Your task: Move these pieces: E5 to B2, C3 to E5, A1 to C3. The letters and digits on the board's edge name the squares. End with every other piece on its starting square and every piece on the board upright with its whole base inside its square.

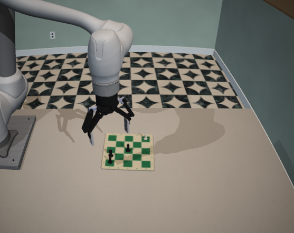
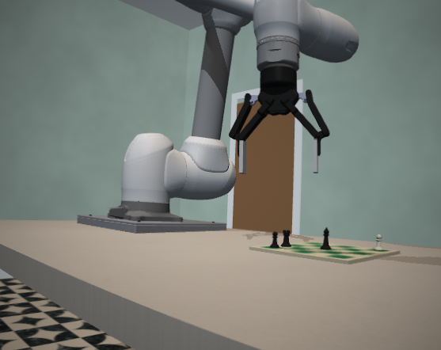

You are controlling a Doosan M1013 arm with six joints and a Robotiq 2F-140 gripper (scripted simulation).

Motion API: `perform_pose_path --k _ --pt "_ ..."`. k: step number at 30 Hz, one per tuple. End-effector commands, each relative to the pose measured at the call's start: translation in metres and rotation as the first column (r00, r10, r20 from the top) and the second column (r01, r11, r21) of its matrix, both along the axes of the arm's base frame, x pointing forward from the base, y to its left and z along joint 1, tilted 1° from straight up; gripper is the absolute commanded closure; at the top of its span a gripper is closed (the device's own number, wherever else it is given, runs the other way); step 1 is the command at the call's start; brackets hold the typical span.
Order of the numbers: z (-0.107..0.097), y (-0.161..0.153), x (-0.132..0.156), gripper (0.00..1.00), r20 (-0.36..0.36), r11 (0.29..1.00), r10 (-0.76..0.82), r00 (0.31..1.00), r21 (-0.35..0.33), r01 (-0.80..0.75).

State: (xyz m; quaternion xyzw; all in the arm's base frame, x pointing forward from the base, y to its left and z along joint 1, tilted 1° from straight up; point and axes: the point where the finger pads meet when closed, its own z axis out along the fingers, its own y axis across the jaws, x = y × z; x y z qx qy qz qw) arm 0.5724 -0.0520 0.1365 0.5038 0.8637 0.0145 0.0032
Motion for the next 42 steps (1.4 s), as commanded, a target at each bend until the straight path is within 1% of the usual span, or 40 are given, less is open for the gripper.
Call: perform_pose_path --k 1,9,11,13,17,19,20,42 --pt "0.000 0.000 0.000 0.00 0.001 1.000 0.000 1.000 -0.006 0.000" --pt "0.000 0.000 0.000 0.00 0.001 1.000 0.000 1.000 -0.006 0.000" --pt "-0.007 0.001 -0.001 0.00 -0.004 1.000 0.000 1.000 -0.006 0.000" --pt "-0.007 0.001 -0.001 0.00 -0.004 1.000 0.000 1.000 -0.006 0.000" --pt "-0.030 0.002 -0.005 0.00 -0.020 1.000 0.001 1.000 -0.007 -0.001" --pt "-0.033 0.003 -0.005 0.00 -0.022 1.000 0.001 1.000 -0.007 -0.001" --pt "-0.033 0.003 -0.005 0.80 -0.022 1.000 0.001 1.000 -0.007 -0.001" --pt "-0.033 0.003 -0.005 0.80 -0.022 1.000 0.001 1.000 -0.007 -0.001"
